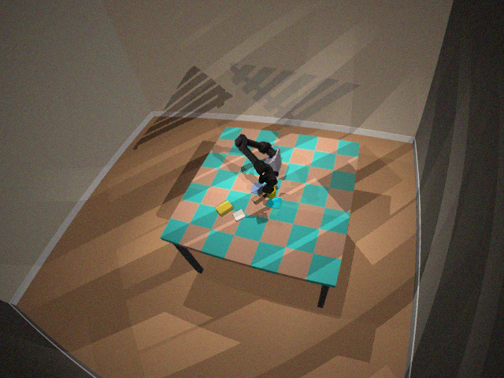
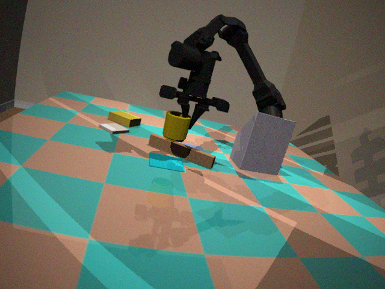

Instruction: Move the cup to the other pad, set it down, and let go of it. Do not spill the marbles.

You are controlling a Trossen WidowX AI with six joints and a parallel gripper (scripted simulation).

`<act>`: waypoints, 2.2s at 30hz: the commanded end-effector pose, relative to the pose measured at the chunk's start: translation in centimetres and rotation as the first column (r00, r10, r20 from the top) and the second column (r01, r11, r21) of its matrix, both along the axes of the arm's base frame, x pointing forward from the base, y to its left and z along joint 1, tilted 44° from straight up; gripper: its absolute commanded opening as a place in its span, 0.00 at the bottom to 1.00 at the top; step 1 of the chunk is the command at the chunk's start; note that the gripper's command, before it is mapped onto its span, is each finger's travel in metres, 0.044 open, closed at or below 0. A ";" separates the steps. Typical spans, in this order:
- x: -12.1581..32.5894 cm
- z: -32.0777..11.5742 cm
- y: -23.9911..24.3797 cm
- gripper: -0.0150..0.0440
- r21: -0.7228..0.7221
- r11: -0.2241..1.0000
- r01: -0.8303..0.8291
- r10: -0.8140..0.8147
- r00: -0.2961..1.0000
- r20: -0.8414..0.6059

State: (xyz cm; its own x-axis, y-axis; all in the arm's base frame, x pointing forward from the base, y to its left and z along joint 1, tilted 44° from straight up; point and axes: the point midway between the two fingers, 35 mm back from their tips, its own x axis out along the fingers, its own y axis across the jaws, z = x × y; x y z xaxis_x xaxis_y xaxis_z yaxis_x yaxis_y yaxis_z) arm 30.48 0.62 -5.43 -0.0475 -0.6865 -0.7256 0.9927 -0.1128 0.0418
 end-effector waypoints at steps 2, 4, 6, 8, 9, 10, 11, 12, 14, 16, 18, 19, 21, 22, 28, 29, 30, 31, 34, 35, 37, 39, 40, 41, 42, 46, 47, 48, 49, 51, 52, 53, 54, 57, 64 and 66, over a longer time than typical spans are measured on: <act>0.4 -0.8 0.5 0.25 0.000 1.000 0.004 -0.004 1.000 -0.004; 0.6 -1.0 0.7 0.25 0.000 1.000 0.004 -0.004 1.000 -0.004; 0.6 -1.1 0.7 0.25 0.000 1.000 0.004 -0.004 1.000 -0.004; 0.6 -1.2 0.5 0.25 0.000 1.000 0.004 -0.004 1.000 -0.004; 0.6 -1.3 0.4 0.25 0.000 1.000 0.004 -0.004 1.000 -0.004; 0.6 -1.4 0.3 0.25 0.000 1.000 0.004 -0.004 1.000 -0.004; 0.6 -1.6 0.2 0.25 0.000 1.000 0.004 -0.004 1.000 -0.004; 0.6 -1.7 0.1 0.25 0.000 1.000 0.004 -0.004 1.000 -0.004; 0.6 -2.0 -0.1 0.25 0.000 1.000 0.004 -0.004 1.000 -0.004; 0.6 -2.2 -0.4 0.25 0.000 1.000 0.004 -0.004 1.000 -0.004; 0.6 -2.5 -0.6 0.25 0.000 1.000 0.004 -0.004 1.000 -0.004; 0.6 -2.6 -0.7 0.25 0.000 1.000 0.004 -0.004 1.000 -0.004; 0.6 -2.9 -1.0 0.25 0.000 1.000 0.004 -0.004 1.000 -0.004; 0.6 -3.0 -1.1 0.25 0.000 1.000 0.004 -0.004 1.000 -0.004; 0.6 -3.8 -1.8 0.25 -0.001 1.000 0.004 -0.004 1.000 -0.004; 0.5 -4.0 -1.9 0.25 -0.001 1.000 0.004 -0.004 1.000 -0.004; 0.5 -4.1 -2.0 0.25 -0.001 1.000 0.004 -0.004 1.000 -0.004; 0.5 -4.2 -2.1 0.25 -0.001 1.000 0.004 -0.004 1.000 -0.004; 0.5 -4.6 -2.5 0.25 -0.002 1.000 0.004 -0.004 1.000 -0.004; 0.5 -4.7 -2.6 0.25 -0.002 1.000 0.004 -0.004 1.000 -0.004; 0.4 -5.0 -2.8 0.25 -0.002 1.000 0.004 -0.004 1.000 -0.004; 0.4 -5.3 -3.1 0.25 -0.002 1.000 0.004 -0.004 1.000 -0.004; 0.4 -5.4 -3.2 0.25 -0.003 1.000 0.004 -0.004 1.000 -0.004; 0.3 -5.4 -3.2 0.25 -0.003 1.000 0.004 -0.004 1.000 -0.004; 0.3 -5.4 -3.2 0.25 -0.003 1.000 0.004 -0.004 1.000 -0.004; 0.6 -5.2 -3.1 0.25 0.002 1.000 0.007 -0.007 1.000 0.005; 0.6 -5.2 -3.1 0.25 0.002 1.000 0.007 -0.007 1.000 0.005; 0.6 -5.2 -3.1 0.25 0.002 1.000 0.007 -0.007 1.000 0.005; 0.6 -5.2 -3.1 0.25 0.002 1.000 0.007 -0.007 1.000 0.005; 0.6 -5.2 -3.1 0.25 0.002 1.000 0.007 -0.007 1.000 0.005; 0.6 -5.2 -3.1 0.25 0.002 1.000 0.007 -0.007 1.000 0.005; 0.6 -5.2 -3.1 0.25 0.002 1.000 0.007 -0.007 1.000 0.005; 0.6 -5.2 -3.1 0.25 0.002 1.000 0.007 -0.007 1.000 0.005; 0.6 -5.2 -3.1 0.25 0.002 1.000 0.007 -0.007 1.000 0.005; 0.6 -5.2 -3.1 0.50 0.002 1.000 0.007 -0.007 1.000 0.005; 0.6 -5.2 -3.1 0.50 0.002 1.000 0.007 -0.007 1.000 0.005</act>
State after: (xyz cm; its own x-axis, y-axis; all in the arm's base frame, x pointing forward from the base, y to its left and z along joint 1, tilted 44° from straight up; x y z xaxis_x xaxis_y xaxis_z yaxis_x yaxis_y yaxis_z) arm 31.02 -2.44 -10.63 -0.0487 -0.6851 -0.7269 0.9918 -0.1192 0.0459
